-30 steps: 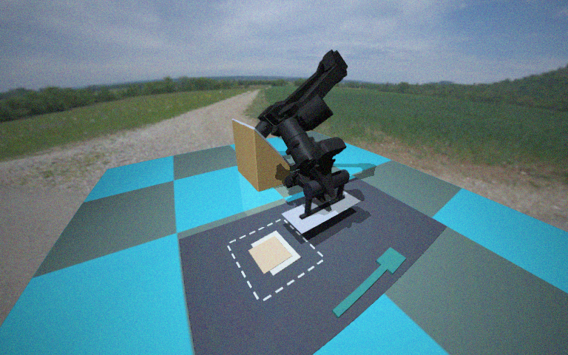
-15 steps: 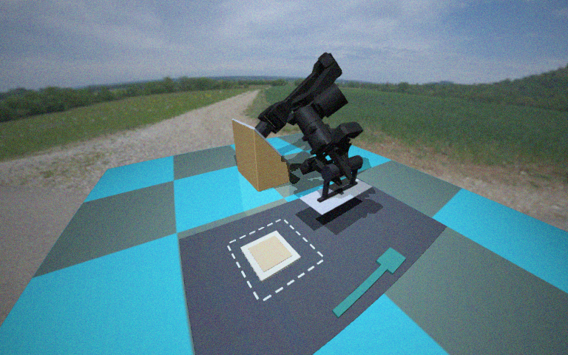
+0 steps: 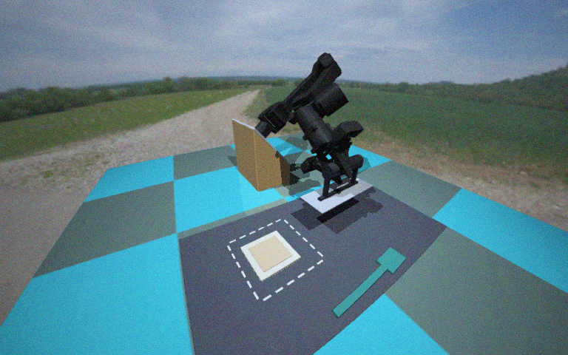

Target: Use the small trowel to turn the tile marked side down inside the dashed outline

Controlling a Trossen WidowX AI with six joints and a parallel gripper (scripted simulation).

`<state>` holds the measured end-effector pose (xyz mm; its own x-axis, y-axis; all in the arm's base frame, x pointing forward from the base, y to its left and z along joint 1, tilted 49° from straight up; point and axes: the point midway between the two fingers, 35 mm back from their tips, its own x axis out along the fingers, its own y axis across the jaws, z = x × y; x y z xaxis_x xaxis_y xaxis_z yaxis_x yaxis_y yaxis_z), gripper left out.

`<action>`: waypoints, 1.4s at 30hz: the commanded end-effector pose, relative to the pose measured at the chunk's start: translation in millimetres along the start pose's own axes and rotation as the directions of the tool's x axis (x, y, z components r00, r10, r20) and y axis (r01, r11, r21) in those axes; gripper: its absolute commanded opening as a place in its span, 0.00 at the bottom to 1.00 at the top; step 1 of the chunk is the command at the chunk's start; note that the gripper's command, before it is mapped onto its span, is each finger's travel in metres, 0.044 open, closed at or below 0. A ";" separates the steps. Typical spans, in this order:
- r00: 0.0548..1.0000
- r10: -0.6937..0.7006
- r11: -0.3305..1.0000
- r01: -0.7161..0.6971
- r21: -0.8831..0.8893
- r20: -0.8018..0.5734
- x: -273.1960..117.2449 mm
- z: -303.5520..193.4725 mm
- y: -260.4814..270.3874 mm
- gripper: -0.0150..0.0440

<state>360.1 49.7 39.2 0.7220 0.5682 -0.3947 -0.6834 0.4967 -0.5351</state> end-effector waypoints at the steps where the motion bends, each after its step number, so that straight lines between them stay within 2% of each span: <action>1: 1.000 -0.009 1.000 0.009 0.004 -0.008 -0.6 -1.4 -1.9 0.25; 29: 1.000 0.002 1.000 -0.002 0.006 -0.003 0.7 0.0 0.0 0.25; 42: 0.980 0.133 0.940 -0.076 0.332 -0.151 49.8 22.8 -6.8 0.25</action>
<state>389.1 81.6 35.4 0.6402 0.5410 -0.5454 -0.7453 0.6095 -0.2703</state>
